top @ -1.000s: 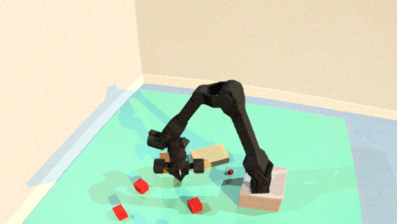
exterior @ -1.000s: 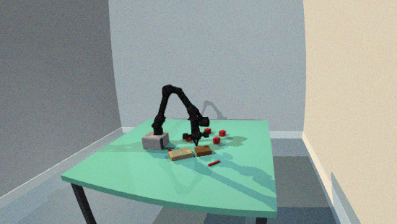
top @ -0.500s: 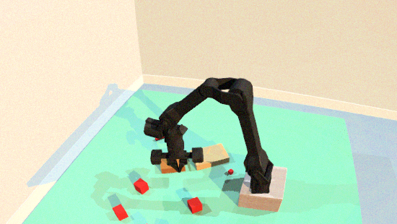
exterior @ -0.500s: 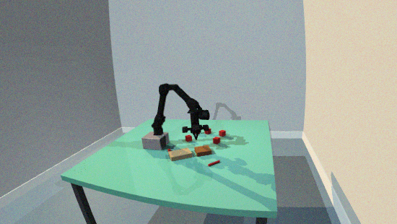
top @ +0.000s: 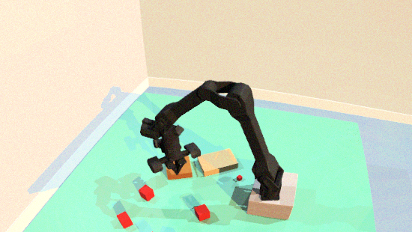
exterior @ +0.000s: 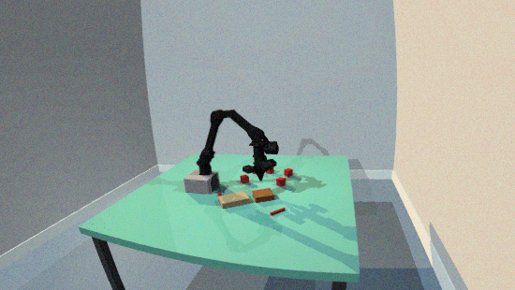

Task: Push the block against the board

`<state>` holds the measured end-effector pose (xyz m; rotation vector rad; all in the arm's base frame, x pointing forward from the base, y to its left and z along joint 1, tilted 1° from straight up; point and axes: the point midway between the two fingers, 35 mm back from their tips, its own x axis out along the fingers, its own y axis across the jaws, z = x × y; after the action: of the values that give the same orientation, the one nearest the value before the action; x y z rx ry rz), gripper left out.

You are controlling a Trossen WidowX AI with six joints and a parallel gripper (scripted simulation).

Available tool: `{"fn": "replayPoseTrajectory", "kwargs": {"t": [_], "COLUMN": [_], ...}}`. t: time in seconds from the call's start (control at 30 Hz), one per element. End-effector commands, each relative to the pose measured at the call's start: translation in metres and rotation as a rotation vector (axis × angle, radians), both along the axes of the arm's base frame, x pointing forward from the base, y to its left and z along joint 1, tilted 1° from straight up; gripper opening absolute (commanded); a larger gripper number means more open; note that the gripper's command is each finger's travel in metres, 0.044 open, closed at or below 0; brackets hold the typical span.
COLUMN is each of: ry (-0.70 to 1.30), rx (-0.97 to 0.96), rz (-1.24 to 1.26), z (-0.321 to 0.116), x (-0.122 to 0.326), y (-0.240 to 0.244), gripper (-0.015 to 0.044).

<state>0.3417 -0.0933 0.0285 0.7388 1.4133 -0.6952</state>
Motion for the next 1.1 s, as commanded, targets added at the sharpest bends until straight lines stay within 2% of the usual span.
{"fn": "replayPoseTrajectory", "kwargs": {"t": [0.0, 0.97, 1.07], "ry": [-0.005, -0.014, -0.014], "rx": [-0.012, -0.06, -0.06], "rz": [0.15, 1.157, 1.157], "z": [0.002, 0.003, 0.003], "x": [0.012, 0.076, 0.076], "y": [-0.004, -0.025, -0.025], "gripper": [0.0, 0.0, 0.0]}}
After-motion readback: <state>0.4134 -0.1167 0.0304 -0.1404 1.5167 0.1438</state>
